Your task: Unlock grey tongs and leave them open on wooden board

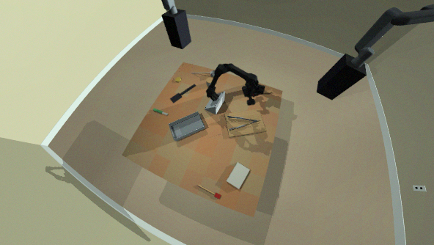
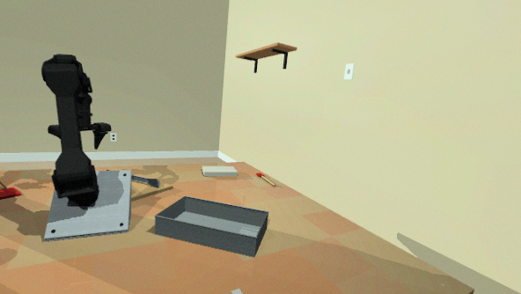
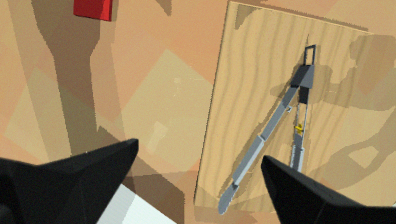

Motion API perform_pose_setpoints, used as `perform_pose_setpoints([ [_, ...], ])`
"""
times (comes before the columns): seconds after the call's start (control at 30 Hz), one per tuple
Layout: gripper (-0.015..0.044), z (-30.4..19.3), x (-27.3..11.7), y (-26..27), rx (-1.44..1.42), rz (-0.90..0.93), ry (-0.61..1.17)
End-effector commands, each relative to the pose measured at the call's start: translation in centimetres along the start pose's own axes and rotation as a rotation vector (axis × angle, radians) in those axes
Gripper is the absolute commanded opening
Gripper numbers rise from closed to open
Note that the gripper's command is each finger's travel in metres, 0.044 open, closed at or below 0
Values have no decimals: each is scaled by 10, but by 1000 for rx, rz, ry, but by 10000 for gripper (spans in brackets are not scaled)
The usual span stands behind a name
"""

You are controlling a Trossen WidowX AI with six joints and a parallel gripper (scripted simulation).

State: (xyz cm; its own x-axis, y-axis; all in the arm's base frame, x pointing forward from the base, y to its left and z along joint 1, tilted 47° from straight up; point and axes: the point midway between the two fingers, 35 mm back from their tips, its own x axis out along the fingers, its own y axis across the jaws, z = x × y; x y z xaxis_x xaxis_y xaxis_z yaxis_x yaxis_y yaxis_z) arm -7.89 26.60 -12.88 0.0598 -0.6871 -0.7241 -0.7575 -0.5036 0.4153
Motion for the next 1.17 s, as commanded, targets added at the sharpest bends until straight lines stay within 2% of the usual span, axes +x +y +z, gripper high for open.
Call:
perform_pose_setpoints([
  [0.0,440,-8,4,8,22,32,25],
  [0.17,440,-7,-2,8,21,30,24],
  [0.4,440,-8,-49,7,11,13,14],
  [1.13,440,-8,-49,7,11,13,14],
])
